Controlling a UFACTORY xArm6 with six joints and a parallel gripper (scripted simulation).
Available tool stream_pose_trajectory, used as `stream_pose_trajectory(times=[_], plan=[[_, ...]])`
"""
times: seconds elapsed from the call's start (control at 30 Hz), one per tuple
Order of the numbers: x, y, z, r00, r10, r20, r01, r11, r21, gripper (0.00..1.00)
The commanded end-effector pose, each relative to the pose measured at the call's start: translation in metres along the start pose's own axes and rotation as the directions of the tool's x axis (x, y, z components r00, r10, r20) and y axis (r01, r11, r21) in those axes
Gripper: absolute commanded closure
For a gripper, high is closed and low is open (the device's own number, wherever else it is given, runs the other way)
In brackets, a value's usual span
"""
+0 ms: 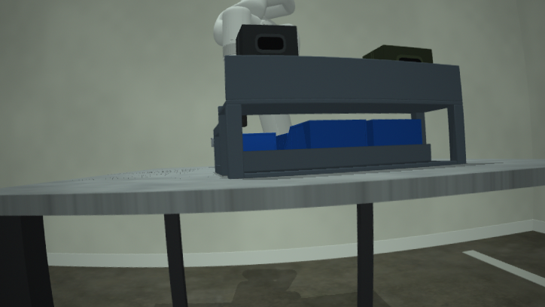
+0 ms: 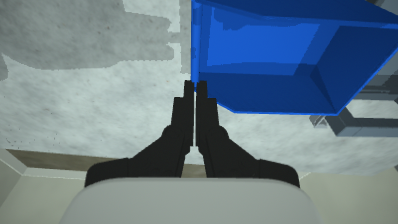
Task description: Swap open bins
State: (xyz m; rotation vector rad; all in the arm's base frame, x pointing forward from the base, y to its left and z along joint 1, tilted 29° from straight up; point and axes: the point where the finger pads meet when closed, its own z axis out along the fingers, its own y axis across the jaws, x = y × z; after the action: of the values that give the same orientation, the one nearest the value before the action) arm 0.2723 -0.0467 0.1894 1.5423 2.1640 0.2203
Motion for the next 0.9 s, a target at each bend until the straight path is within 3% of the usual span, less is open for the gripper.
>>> stream_pose_trajectory(times=[0.0, 0.2, 0.47, 0.6, 0.87], plan=[[-0.001, 0.001, -0.001, 1.0, 0.0, 0.001, 0.0, 1.0, -0.003, 1.0], [0.001, 0.003, -0.002, 0.999, 0.043, 0.0, -0.043, 0.999, -0.002, 1.0], [0.005, 0.012, -0.008, 0.976, 0.218, -0.003, -0.218, 0.976, 0.002, 1.0], [0.011, 0.023, -0.014, 0.914, 0.405, -0.004, -0.405, 0.914, 0.006, 1.0], [0.025, 0.049, -0.03, 0.727, 0.686, -0.022, -0.686, 0.727, 0.007, 1.0]])
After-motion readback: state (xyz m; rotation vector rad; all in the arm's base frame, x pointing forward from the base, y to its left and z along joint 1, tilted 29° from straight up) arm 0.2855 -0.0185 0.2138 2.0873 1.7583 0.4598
